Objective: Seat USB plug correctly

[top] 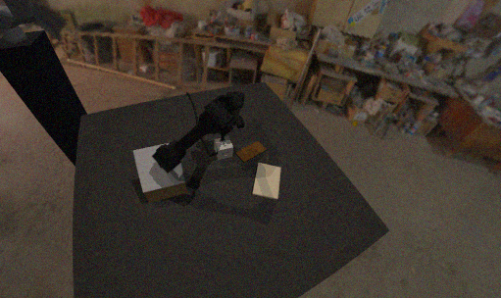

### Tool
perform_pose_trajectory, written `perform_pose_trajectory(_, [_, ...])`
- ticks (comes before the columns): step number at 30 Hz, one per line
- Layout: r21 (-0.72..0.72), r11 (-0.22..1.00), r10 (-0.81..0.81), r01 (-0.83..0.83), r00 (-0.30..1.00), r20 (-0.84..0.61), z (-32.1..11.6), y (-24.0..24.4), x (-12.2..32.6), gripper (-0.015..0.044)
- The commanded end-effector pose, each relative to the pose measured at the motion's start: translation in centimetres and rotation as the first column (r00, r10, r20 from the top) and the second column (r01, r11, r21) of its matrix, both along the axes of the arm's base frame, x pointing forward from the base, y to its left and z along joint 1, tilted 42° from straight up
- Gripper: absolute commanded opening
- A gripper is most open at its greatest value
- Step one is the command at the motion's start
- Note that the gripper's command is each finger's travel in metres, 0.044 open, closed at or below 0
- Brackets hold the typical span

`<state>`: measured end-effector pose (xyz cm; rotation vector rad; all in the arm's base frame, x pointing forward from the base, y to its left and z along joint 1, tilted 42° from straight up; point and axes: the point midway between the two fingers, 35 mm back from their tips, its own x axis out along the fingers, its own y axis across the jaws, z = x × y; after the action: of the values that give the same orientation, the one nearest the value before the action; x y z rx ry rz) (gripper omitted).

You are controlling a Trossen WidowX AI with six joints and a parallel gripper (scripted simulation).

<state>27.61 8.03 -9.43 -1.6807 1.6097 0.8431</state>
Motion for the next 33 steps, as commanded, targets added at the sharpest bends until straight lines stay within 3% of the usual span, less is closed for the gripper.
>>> perform_pose_trajectory(1, [-0.002,1.000,0.004,-0.004,1.000,0.000,-0.07,-0.07,0.04,0.0000])
perform_pose_trajectory(33, [-0.002,1.000,0.004,-0.004,1.000,0.000,-0.36,-0.33,0.05,0.0000])
